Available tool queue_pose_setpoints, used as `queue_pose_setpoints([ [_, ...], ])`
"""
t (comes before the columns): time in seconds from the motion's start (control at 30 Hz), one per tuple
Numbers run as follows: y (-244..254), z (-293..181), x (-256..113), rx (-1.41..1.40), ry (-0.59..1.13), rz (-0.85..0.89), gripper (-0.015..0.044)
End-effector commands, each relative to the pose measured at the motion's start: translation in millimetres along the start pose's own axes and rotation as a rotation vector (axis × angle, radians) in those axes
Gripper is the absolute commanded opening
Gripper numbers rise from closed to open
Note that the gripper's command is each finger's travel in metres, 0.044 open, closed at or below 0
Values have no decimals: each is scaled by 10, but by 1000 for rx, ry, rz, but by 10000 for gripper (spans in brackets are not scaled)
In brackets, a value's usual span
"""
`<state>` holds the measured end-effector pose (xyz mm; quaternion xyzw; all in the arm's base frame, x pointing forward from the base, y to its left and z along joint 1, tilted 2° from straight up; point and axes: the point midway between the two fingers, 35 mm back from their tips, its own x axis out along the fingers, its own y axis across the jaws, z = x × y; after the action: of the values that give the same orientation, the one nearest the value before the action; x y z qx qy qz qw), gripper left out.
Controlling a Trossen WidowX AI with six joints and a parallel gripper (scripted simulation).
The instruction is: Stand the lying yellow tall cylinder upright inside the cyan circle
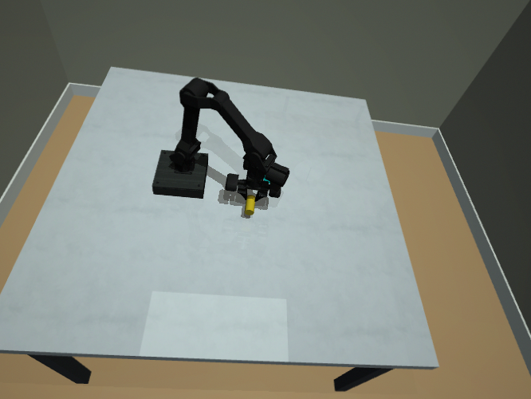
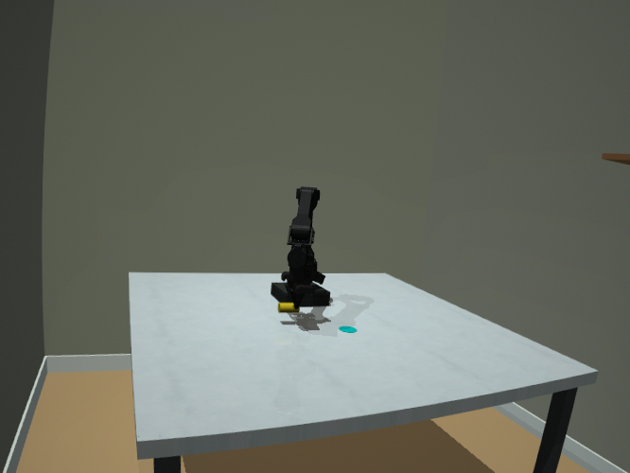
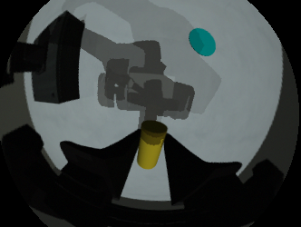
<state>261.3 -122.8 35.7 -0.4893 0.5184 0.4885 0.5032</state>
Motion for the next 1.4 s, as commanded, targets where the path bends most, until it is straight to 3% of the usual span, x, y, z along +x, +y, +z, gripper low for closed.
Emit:
queue_pose_setpoints([
  [0.0,-2,-4,-135,0,3,2,105],
  [0.57,48,17,-666,0,2,2,105],
  [1.37,-312,499,-775,246,-2,-2,105],
])
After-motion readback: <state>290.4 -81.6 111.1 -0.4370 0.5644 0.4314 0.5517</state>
